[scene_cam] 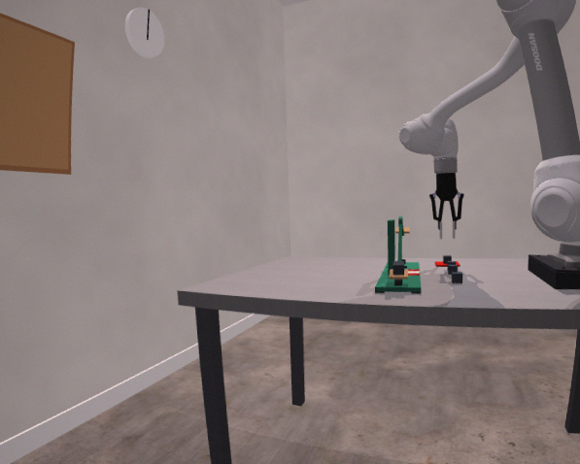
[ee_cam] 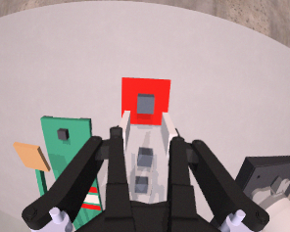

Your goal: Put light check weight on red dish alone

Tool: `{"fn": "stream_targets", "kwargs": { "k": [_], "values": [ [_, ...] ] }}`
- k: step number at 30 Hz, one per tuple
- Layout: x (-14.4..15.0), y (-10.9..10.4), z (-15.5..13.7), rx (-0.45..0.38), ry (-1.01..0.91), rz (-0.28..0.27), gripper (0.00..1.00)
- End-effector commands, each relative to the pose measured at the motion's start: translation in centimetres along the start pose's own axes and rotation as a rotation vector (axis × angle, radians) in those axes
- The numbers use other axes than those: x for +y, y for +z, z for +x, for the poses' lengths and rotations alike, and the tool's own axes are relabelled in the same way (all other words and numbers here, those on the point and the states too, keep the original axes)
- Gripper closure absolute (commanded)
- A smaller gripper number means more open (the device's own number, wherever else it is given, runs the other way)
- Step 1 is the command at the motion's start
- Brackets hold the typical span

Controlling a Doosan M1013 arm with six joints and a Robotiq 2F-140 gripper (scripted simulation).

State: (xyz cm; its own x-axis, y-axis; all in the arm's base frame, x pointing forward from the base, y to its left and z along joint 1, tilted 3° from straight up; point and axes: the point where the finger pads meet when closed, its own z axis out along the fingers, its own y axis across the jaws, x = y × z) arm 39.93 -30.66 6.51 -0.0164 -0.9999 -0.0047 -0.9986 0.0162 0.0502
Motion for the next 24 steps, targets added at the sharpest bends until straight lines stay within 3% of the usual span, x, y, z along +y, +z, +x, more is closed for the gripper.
{"fn": "stream_targets", "kwargs": {
  "k": [1, 4, 5, 24],
  "values": [
    [0.0, -0.15, 0.0, 0.0, 0.0, 0.0, 0.65],
    [0.0, -0.24, 0.0, 0.0, 0.0, 0.0, 0.65],
    [0.0, -0.24, 0.0, 0.0, 0.0, 0.0, 0.0],
    [0.0, -0.24, 0.0, 0.0, 0.0, 0.0, 0.0]
  ]
}}
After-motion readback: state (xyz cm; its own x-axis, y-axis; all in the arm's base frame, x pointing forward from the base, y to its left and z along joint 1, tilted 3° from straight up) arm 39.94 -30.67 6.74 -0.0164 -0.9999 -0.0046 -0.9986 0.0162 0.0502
